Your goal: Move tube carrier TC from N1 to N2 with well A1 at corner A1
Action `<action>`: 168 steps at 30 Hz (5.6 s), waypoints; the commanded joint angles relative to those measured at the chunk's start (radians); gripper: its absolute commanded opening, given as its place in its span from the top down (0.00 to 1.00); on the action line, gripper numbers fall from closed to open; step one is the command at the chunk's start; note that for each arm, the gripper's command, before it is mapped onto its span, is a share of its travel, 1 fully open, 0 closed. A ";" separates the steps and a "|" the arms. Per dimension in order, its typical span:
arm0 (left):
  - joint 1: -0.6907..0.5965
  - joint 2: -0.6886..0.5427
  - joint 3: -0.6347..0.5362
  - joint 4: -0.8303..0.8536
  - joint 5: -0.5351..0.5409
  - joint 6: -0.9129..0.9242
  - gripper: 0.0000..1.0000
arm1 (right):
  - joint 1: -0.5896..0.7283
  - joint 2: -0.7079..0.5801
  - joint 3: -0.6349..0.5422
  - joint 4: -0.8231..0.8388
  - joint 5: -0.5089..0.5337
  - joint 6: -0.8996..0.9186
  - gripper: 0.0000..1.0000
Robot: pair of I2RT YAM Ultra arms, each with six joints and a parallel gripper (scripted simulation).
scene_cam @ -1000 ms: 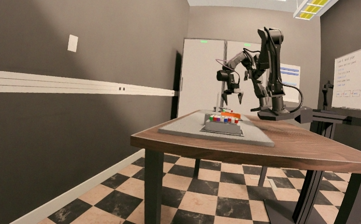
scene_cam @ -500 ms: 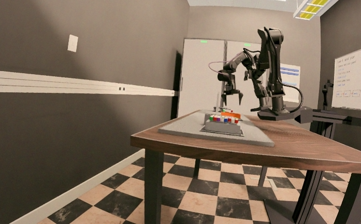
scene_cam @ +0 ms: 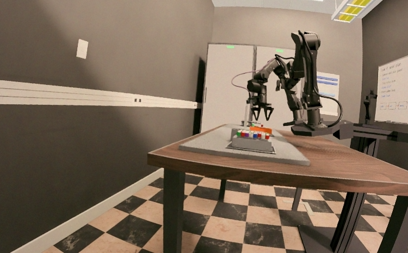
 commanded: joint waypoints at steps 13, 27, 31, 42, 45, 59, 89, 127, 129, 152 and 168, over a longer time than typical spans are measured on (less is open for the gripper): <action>-0.010 -0.016 0.007 0.006 0.007 0.003 0.00 | 0.040 0.010 -0.037 0.064 0.093 0.659 0.00; -0.010 -0.016 0.007 0.006 0.007 0.003 0.00 | 0.040 0.026 -0.045 0.081 0.098 0.699 0.00; -0.010 -0.016 0.007 0.006 0.007 0.003 0.00 | 0.038 0.031 -0.051 0.091 0.098 0.698 0.00; -0.010 -0.016 0.007 0.006 0.007 0.003 0.00 | 0.021 0.063 -0.077 0.152 0.097 0.680 0.00; -0.010 -0.016 0.007 0.006 0.007 0.003 0.00 | 0.020 0.072 -0.084 0.168 0.097 0.676 0.00; -0.010 -0.016 0.007 0.006 0.007 0.003 0.00 | 0.007 0.110 -0.107 0.233 0.096 0.663 0.00; -0.010 -0.016 0.007 0.006 0.007 0.003 0.00 | 0.029 0.055 -0.072 0.159 0.104 0.689 0.16; -0.010 -0.016 0.007 0.006 0.007 0.003 0.00 | -0.500 -0.446 -0.276 -0.026 0.027 0.049 0.16; -0.010 -0.016 0.007 0.006 0.007 0.003 0.00 | -0.591 -0.464 -0.283 -0.019 0.010 -0.040 0.16; 0.168 0.428 0.360 0.156 0.102 0.054 0.00 | -1.244 -0.294 -0.044 -0.058 -0.160 -0.620 0.16; 0.180 0.471 0.402 0.160 0.105 0.053 0.00 | -1.409 -0.133 0.169 -0.119 -0.194 -0.707 0.16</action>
